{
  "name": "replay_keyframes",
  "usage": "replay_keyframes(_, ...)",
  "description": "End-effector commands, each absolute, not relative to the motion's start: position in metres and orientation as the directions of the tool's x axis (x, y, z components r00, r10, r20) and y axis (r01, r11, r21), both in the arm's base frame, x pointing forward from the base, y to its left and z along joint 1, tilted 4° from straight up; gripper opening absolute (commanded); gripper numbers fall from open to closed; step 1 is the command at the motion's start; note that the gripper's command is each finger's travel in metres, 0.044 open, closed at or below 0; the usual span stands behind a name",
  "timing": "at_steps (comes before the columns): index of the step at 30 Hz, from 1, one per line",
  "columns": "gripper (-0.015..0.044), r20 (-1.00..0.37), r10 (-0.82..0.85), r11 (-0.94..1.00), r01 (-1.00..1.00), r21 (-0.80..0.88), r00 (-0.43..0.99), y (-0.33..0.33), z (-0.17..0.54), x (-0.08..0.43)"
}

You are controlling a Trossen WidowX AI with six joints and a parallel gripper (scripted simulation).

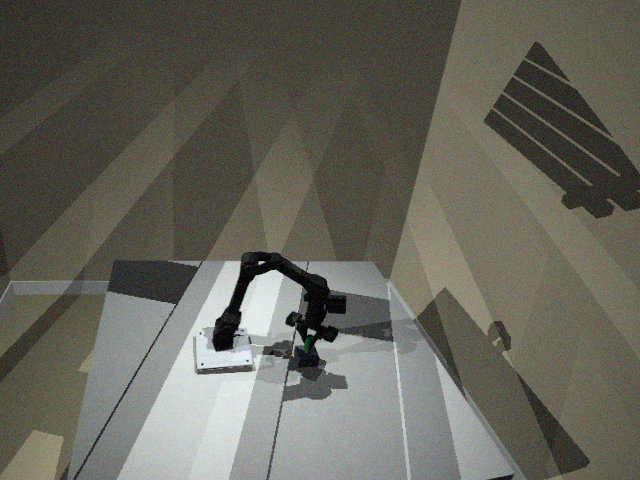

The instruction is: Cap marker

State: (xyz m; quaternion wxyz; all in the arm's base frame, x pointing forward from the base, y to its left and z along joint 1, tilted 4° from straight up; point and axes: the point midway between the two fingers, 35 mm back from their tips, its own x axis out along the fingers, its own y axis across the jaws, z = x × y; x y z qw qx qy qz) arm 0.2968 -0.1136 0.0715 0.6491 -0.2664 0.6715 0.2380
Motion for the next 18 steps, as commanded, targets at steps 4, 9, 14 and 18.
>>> replay_keyframes(4,0.0,-0.999,-0.052,0.741,-0.67,-0.027,-0.017,-0.114,0.0699,0.2964)
replay_keyframes(9,0.0053,-0.999,-0.048,0.745,-0.667,-0.025,-0.017,-0.1134,0.0705,0.2962)
replay_keyframes(14,0.0184,-0.999,-0.048,0.745,-0.667,-0.025,-0.017,-0.1134,0.0705,0.2962)
replay_keyframes(18,0.0289,-0.999,-0.048,0.745,-0.667,-0.025,-0.017,-0.1134,0.0705,0.2962)
